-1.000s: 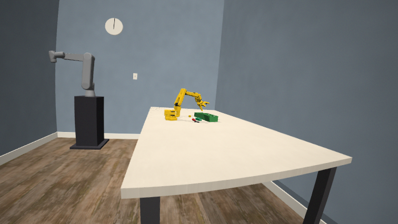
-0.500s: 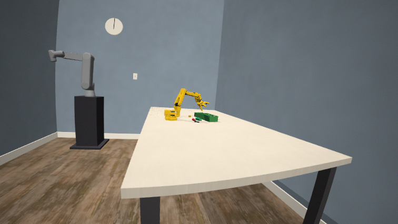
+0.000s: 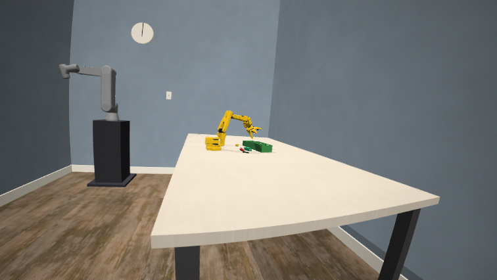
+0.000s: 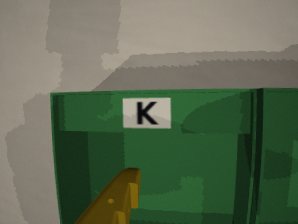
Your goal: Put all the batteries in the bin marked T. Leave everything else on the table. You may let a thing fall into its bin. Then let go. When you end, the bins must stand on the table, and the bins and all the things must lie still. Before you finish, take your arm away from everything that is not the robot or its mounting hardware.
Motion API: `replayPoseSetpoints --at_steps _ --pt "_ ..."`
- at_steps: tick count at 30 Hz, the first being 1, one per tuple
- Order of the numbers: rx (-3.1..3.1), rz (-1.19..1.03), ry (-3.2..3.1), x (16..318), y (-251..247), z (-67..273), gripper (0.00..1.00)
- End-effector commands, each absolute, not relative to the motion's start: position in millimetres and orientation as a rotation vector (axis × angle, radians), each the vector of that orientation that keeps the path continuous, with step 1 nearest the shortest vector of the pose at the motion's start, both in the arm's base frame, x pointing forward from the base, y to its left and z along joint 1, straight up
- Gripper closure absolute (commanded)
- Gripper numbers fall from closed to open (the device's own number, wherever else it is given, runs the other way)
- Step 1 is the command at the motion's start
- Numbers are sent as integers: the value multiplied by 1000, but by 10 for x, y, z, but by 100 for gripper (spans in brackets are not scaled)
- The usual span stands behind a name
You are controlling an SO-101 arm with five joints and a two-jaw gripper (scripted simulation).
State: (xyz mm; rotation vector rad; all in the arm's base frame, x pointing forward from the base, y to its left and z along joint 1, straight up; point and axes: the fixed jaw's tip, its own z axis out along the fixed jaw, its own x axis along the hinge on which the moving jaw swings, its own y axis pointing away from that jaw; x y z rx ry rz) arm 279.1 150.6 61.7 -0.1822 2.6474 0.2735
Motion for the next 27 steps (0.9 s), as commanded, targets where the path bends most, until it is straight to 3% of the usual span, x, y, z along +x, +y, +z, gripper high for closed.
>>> replayPoseSetpoints --at_steps 1,10,27 --pt "-178 317 2570 2830 1556 821 0" --pt "-176 325 2551 2836 1559 877 0" --pt "-165 398 2382 2844 1563 1390 0"
